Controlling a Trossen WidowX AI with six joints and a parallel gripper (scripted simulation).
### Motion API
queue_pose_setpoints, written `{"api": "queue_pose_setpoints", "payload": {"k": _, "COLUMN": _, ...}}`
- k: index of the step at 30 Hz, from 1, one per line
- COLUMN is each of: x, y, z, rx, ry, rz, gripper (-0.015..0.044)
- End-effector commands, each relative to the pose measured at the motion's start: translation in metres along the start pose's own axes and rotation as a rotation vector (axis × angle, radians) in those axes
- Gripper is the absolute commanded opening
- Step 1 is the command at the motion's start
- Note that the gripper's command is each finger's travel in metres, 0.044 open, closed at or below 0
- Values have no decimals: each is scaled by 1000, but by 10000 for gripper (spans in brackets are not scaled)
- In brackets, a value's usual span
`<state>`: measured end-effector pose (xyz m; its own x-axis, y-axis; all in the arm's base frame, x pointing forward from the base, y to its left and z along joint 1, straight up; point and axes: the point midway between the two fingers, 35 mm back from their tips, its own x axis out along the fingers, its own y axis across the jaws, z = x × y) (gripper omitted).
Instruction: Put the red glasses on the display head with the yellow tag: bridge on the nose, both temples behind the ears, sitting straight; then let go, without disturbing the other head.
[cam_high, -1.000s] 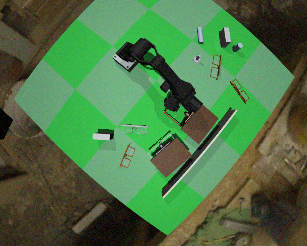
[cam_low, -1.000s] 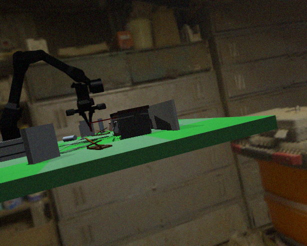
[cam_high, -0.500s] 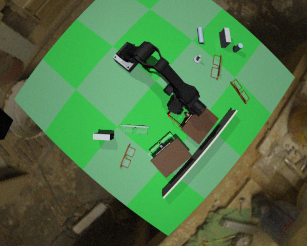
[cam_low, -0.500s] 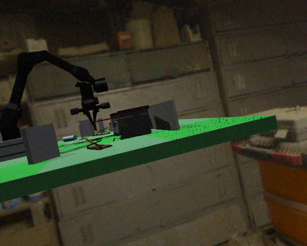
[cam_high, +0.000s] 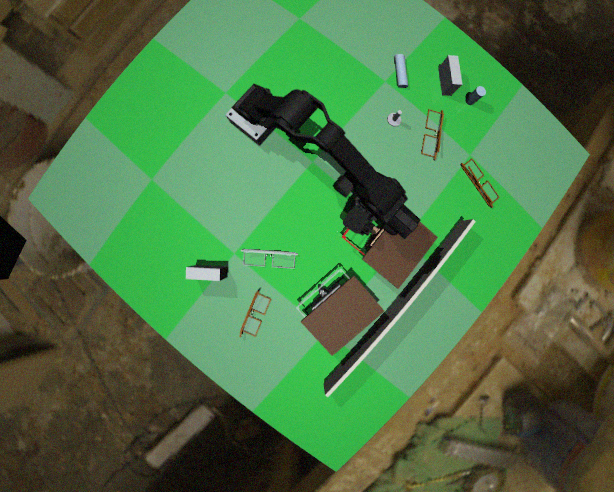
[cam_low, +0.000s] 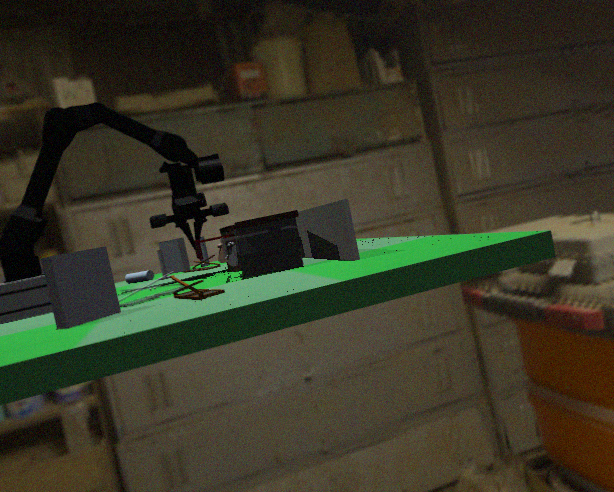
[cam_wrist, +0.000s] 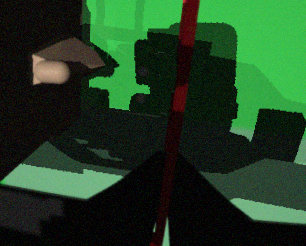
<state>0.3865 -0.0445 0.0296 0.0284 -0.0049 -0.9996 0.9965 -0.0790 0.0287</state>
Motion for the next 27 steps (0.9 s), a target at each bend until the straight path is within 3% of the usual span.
{"api": "queue_pose_setpoints", "payload": {"k": 1, "x": -2, "y": 8, "z": -1, "rx": 5, "ry": 3, "rz": 6, "gripper": 0}}
{"api": "queue_pose_setpoints", "payload": {"k": 27, "x": -1, "y": 37, "z": 0, "rx": 5, "ry": 3, "rz": 8, "gripper": 0}}
